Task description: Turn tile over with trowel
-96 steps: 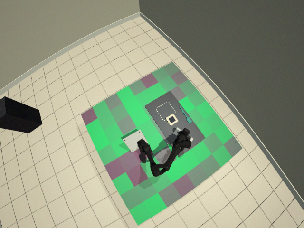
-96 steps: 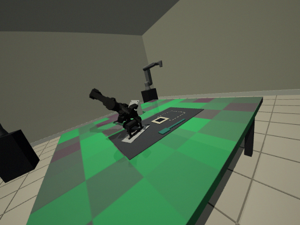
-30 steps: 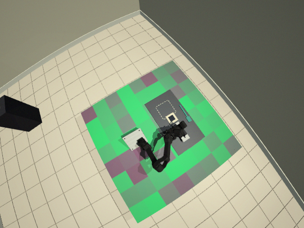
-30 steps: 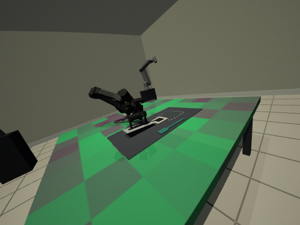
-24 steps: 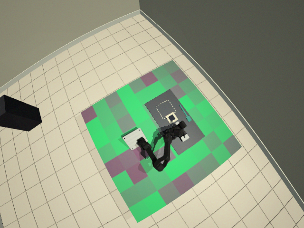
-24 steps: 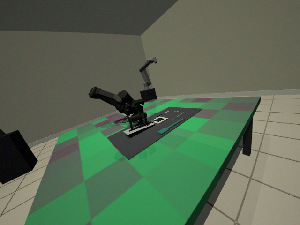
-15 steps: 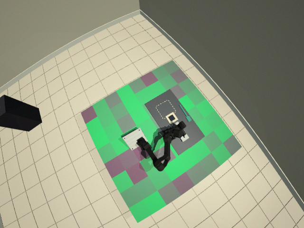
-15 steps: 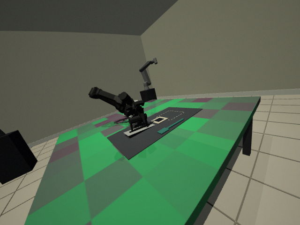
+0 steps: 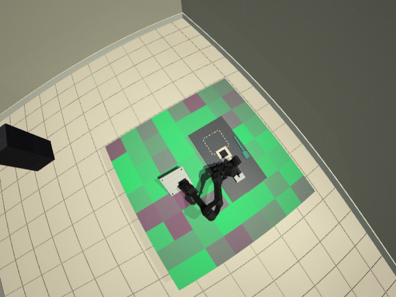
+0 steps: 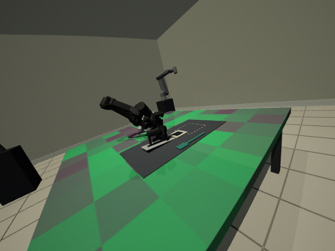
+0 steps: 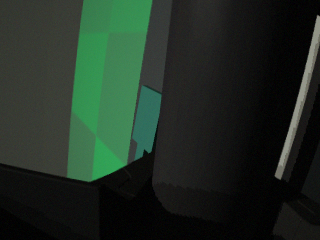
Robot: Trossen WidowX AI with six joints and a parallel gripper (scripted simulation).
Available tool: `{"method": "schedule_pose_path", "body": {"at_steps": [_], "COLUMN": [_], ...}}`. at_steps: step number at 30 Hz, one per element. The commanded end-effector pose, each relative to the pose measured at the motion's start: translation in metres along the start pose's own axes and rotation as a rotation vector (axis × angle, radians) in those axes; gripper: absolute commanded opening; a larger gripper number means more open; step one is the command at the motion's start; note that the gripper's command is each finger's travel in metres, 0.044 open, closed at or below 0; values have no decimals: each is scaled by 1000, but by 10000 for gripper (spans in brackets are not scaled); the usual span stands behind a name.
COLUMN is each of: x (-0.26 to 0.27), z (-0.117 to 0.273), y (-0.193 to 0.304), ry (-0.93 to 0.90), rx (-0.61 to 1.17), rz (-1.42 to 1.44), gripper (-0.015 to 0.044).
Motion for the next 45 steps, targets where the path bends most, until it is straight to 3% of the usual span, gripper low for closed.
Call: {"method": "schedule_pose_path", "body": {"at_steps": [1,45], "x": [2,41], "z": [1,33], "y": [9,41], "ry": [-3,-10], "rx": [3,71], "rz": [2,-79], "gripper": [0,0]}}
Point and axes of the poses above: the point midway between the two fingers, 35 mm back from their tips, its own z axis back along the fingers, its own x axis across the jaws, y = z × x, the point moved 4 cm from there along z, back along the fingers, and after that the axes turned 5 degrees about z, right-handed, at the moved point
